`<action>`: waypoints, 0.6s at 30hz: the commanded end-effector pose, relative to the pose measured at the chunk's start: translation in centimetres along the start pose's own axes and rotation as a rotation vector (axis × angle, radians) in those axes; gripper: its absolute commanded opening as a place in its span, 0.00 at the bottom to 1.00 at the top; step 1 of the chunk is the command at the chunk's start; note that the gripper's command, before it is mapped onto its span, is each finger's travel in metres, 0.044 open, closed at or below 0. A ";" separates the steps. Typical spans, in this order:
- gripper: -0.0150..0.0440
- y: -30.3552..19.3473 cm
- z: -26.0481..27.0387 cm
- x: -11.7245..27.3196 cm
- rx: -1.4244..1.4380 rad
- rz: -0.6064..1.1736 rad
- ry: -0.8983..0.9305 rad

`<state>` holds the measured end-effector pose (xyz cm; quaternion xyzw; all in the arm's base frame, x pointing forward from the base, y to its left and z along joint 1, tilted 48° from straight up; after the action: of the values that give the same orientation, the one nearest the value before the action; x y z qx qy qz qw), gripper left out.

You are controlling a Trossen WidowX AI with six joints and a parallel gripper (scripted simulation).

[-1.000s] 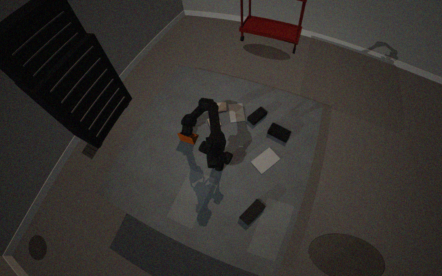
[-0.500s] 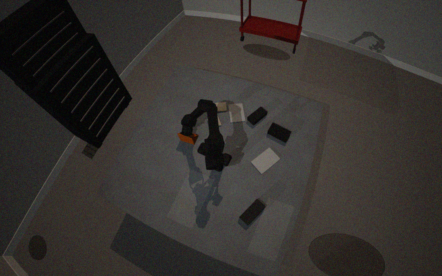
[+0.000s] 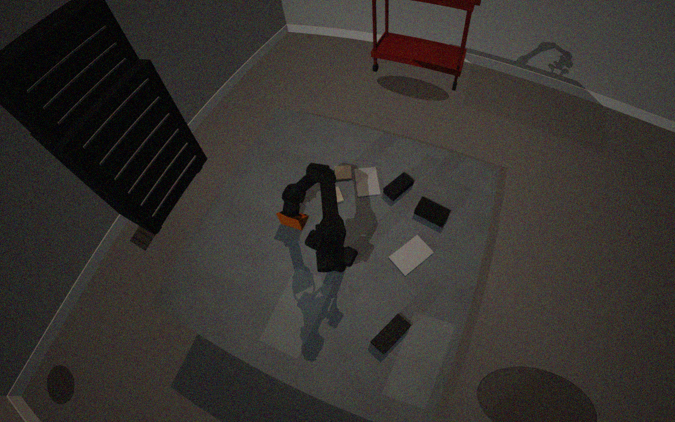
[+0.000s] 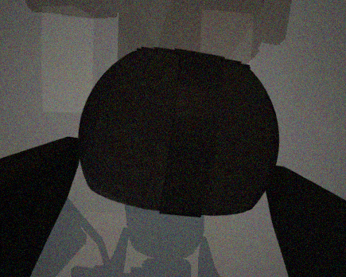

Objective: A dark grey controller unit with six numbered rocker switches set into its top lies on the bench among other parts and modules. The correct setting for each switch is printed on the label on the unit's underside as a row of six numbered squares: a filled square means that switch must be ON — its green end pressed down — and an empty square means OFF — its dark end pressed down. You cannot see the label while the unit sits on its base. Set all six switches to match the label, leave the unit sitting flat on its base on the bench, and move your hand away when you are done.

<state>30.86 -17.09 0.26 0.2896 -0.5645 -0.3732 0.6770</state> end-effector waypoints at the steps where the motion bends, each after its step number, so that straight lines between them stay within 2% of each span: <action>1: 0.82 -0.5 -0.1 -0.1 0.005 0.003 0.007; 18: 0.82 -1.5 -0.4 0.0 0.006 0.046 0.021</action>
<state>31.09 -17.84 -0.51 0.2862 -0.5674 -0.3583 0.6839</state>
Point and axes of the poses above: the point midway between the two fingers, 35 mm back from their tips, its own x axis back along the fingers, its own z axis across the jaws, y = z × x, the point moved 5 cm from there along x, back along the fingers, and after that the axes turned 8 degrees about -x, right-handed, at the moved point
